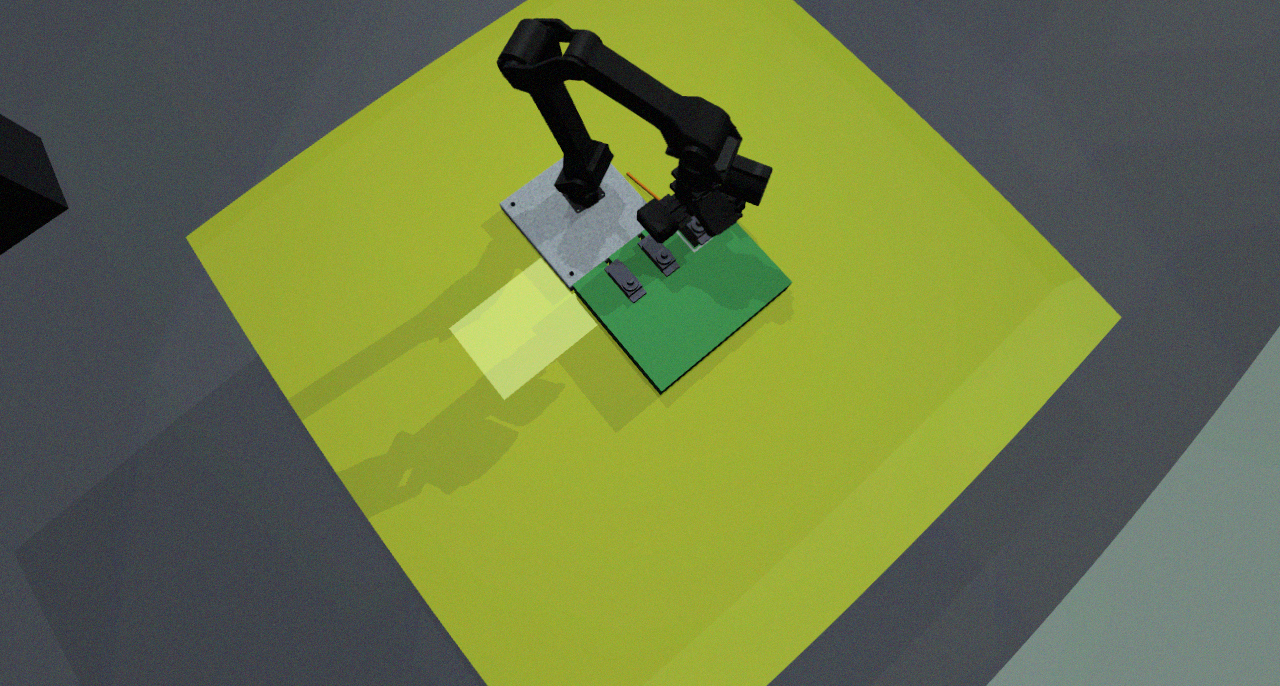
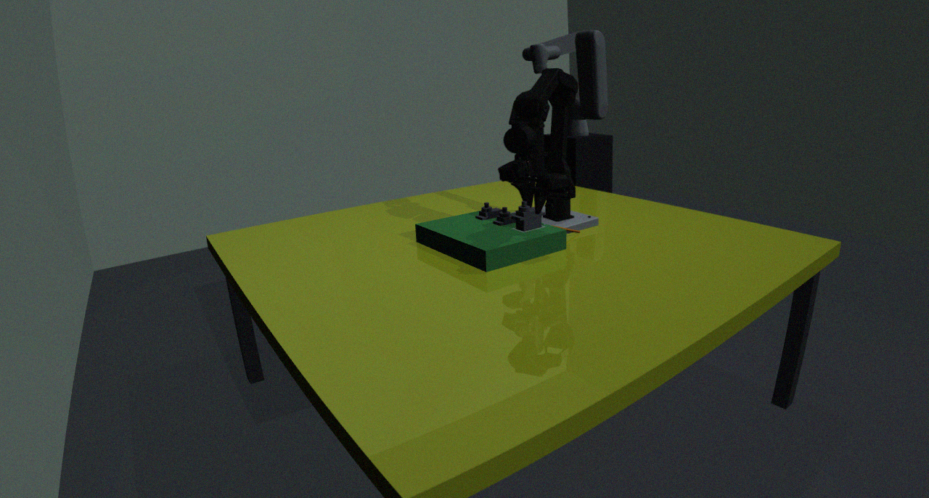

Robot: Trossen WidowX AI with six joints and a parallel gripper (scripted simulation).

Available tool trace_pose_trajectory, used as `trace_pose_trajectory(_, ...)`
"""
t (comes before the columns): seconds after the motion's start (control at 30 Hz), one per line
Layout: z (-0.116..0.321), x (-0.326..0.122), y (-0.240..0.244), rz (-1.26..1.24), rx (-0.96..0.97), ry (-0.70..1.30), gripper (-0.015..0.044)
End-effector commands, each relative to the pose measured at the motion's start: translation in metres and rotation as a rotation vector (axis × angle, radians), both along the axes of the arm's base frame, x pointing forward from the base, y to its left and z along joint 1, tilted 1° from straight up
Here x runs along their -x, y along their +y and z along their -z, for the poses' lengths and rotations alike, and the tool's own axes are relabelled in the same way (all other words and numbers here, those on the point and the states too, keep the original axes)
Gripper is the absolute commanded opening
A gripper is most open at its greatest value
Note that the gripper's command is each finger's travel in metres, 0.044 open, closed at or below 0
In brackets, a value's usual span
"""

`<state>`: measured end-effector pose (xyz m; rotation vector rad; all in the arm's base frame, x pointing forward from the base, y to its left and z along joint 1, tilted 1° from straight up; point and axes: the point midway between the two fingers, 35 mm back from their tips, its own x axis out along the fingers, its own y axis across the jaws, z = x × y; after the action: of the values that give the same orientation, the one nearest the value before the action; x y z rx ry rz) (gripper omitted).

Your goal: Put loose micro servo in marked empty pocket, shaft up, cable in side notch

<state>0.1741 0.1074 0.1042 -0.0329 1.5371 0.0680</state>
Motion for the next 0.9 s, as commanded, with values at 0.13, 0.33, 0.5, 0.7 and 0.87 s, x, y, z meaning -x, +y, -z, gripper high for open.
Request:
trace_pose_trajectory(0.13, 0.007, 0.0, 0.0, 0.002, 0.003, -0.001, 0.0)
trace_pose_trajectory(0.33, 0.012, 0.0, 0.0, 0.002, 0.003, -0.001, 0.0)
trace_pose_trajectory(0.5, 0.016, -0.001, 0.0, 0.002, 0.003, -0.001, 0.0)
trace_pose_trajectory(0.7, 0.021, -0.001, 0.0, 0.002, 0.003, -0.001, 0.0)
trace_pose_trajectory(0.87, 0.025, -0.001, 0.0, 0.002, 0.003, -0.001, 0.0)
